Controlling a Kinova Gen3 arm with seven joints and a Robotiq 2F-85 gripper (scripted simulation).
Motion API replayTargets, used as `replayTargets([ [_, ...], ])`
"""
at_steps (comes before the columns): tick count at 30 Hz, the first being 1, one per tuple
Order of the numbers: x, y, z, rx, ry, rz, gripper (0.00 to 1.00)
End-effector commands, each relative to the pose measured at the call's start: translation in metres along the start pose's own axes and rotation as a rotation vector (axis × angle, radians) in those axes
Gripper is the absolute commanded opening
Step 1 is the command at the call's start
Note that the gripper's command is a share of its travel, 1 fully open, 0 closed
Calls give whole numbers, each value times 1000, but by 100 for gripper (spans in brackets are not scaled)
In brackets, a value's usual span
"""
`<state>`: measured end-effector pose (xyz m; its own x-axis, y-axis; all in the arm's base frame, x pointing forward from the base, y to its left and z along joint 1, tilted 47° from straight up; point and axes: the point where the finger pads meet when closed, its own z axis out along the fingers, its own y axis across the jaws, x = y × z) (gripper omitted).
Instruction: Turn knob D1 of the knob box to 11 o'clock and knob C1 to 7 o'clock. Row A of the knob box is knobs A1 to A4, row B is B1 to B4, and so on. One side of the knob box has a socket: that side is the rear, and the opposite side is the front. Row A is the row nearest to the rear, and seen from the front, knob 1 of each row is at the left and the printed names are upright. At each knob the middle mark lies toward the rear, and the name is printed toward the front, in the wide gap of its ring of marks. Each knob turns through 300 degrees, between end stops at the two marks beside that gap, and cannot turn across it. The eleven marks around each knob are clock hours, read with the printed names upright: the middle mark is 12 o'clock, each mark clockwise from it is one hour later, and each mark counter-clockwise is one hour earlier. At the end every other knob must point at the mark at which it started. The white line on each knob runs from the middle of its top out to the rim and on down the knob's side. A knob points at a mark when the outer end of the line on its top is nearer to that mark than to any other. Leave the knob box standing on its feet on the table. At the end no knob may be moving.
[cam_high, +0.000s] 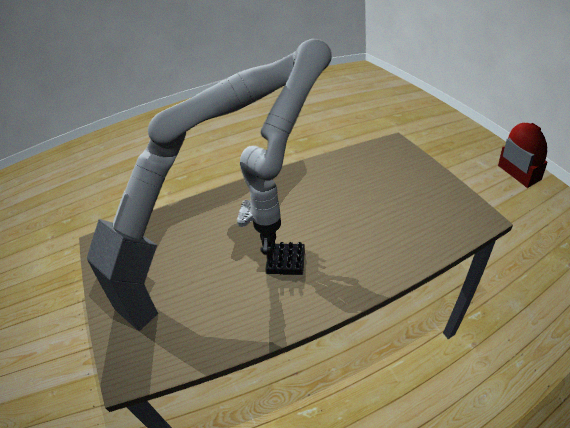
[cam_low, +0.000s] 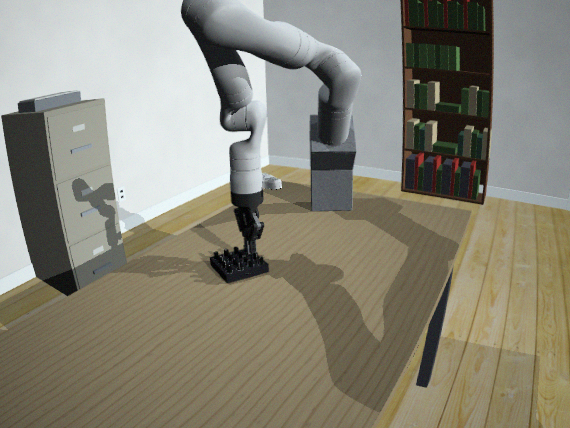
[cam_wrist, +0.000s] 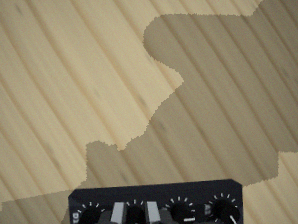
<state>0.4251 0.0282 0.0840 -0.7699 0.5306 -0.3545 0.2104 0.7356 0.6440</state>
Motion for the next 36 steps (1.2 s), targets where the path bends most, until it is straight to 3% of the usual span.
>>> replayTargets([
  [1,0,0,0,0,-1,-1,8],
  [36,0,0,0,0,-1,-201,8],
])
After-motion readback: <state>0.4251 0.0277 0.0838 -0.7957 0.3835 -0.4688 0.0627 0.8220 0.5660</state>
